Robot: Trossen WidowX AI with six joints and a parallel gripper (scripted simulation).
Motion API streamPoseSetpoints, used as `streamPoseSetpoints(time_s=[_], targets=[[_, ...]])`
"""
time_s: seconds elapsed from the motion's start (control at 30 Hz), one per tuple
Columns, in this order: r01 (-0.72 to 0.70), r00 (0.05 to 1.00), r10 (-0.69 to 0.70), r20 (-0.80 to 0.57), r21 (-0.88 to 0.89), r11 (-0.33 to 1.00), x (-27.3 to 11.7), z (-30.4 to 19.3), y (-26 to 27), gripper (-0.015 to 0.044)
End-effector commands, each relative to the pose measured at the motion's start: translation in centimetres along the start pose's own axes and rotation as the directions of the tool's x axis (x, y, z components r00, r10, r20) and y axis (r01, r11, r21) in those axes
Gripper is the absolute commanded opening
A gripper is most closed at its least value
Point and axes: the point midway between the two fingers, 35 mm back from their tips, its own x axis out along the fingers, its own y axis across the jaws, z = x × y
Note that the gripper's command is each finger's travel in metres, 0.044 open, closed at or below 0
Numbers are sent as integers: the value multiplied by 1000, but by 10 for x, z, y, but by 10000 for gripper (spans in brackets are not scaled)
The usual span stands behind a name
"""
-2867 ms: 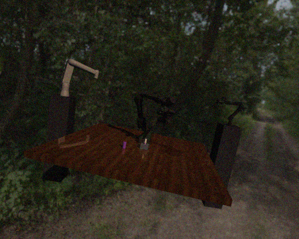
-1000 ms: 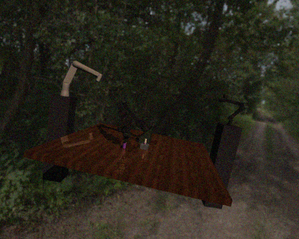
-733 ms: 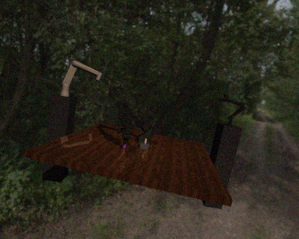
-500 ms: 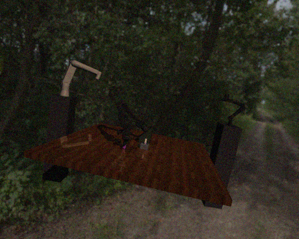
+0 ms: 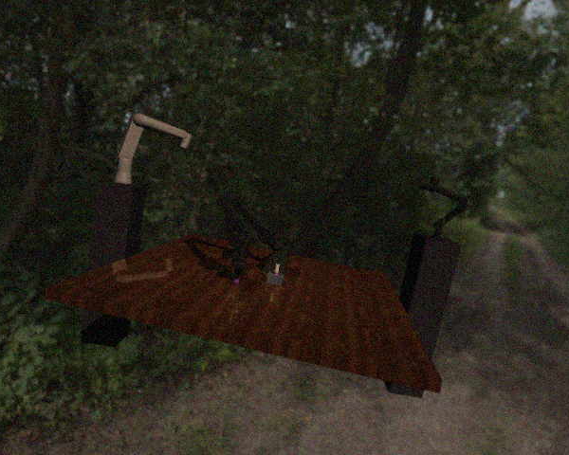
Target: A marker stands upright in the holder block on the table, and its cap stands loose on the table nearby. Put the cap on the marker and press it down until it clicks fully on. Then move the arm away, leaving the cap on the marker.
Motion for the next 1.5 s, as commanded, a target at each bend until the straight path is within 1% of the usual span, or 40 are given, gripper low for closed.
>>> streamPoseSetpoints(time_s=[0.0,0.13,0.2,0.23,0.83,1.0,1.47], targets=[[0,1000,0,3,-6,1000,1,0,0,91],[0,1000,0,3,-6,1000,1,0,0,64],[0,1000,0,3,-6,1000,-1,0,0,12],[-1,1000,1,2,-6,1000,-4,0,0,0],[-1,1000,1,0,-6,1000,-55,-1,1,0],[-1,1000,1,0,-6,1000,-60,-2,0,0],[-17,999,17,-31,-12,1000,-79,-59,-1,0]])
